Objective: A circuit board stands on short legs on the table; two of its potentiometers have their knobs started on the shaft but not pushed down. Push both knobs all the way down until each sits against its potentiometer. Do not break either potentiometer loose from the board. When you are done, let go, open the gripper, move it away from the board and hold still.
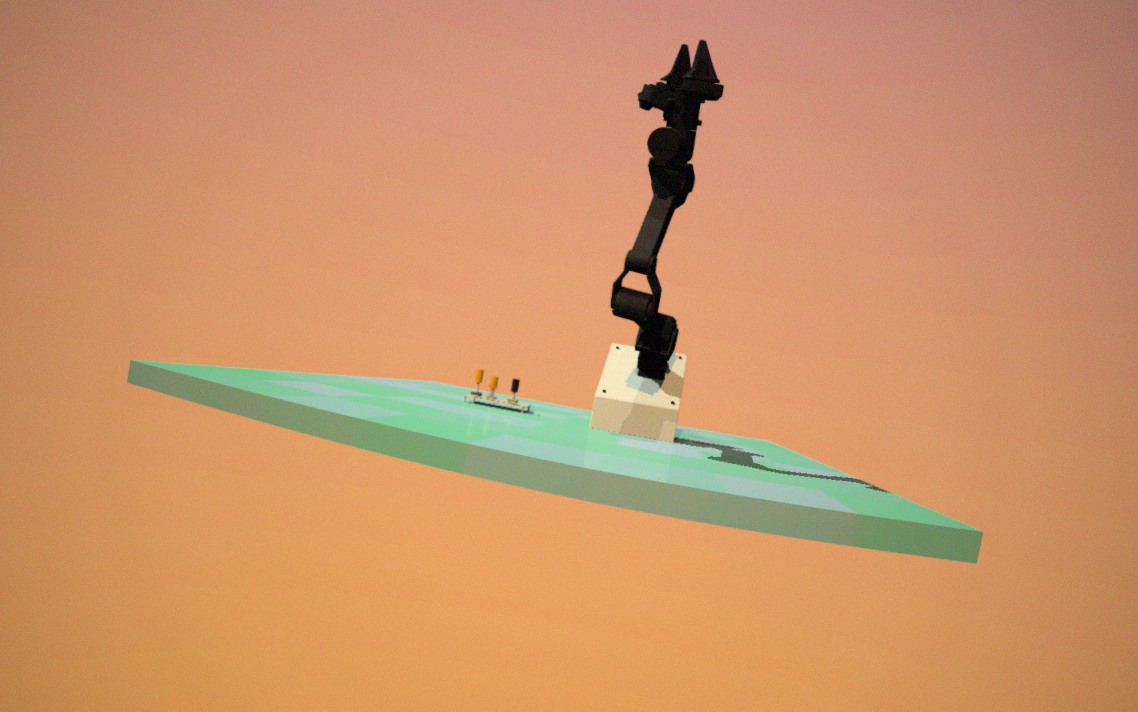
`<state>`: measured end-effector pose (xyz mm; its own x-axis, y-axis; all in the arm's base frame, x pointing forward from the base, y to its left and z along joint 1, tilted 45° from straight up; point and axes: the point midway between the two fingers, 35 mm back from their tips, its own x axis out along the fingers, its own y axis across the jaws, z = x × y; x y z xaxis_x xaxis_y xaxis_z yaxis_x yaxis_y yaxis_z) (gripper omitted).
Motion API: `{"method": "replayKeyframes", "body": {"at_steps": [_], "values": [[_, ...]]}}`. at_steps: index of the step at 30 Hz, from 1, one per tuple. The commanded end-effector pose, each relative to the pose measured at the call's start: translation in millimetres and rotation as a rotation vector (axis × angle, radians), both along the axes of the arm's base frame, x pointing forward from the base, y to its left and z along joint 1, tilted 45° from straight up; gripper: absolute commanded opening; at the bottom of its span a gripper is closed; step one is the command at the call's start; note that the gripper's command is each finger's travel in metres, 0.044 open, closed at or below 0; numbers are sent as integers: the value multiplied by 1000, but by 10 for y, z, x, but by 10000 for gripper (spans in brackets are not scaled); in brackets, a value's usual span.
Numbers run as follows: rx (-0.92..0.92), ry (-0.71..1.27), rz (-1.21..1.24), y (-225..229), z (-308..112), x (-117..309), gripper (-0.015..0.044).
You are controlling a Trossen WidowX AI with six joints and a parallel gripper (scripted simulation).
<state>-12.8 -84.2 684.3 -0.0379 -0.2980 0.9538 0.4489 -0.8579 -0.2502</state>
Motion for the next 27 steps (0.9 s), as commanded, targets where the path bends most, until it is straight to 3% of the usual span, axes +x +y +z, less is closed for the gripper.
{"method": "replayKeyframes", "body": {"at_steps": [1,15,27], "values": [[2,0,1,-8,-2,1,374],[200,17,175,-787,-240,178,6],[418,41,355,-1472,-591,547,0]]}}
